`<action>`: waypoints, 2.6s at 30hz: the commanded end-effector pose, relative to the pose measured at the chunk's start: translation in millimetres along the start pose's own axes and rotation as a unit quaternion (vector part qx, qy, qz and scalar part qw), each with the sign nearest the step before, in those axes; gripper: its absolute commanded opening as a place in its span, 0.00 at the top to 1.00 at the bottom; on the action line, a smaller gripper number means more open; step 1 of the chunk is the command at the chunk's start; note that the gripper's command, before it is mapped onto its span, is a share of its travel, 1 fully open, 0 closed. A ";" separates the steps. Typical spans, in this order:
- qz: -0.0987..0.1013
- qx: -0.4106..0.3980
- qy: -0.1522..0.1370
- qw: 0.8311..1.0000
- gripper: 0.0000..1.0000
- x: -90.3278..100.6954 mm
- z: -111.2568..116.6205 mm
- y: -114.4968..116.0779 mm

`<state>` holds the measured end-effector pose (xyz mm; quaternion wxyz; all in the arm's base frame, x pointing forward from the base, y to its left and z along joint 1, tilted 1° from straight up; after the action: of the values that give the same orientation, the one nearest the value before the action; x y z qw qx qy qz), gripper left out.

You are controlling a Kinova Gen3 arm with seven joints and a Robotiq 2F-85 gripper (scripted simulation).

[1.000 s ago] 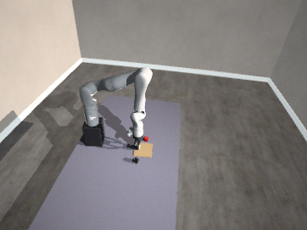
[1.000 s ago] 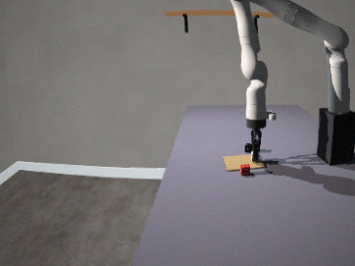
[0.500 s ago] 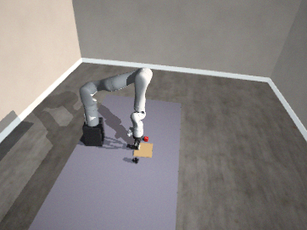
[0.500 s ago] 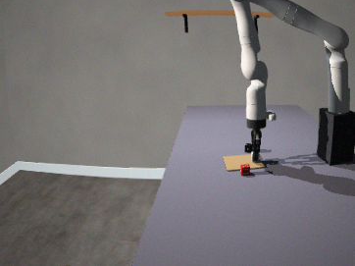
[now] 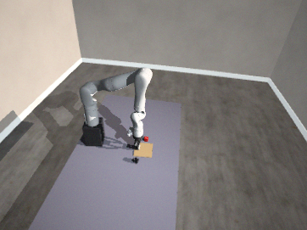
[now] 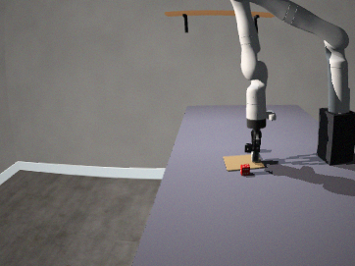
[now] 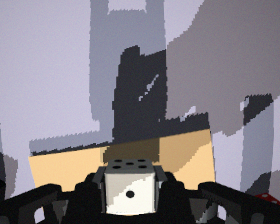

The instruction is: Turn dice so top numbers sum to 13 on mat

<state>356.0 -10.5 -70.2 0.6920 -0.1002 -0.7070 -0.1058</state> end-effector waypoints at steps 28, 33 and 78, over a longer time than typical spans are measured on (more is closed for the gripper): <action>0.000 0.000 -0.001 1.000 0.74 -3.2 -0.4 0.1; 0.000 0.000 -0.001 1.000 0.74 -3.2 -0.4 0.1; 0.000 0.000 -0.001 1.000 0.54 -3.2 -0.4 0.1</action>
<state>356.1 -10.5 -73.9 0.6920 -0.1002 -0.7070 -0.1058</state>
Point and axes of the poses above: the point where the finger pads meet when closed, its own x axis back along the fingers, its own y axis across the jaws, z = x × y, the point moved 9 cm from there along x, back along the fingers, and after that the axes turned 15 degrees about -x, right-handed, at the moved point
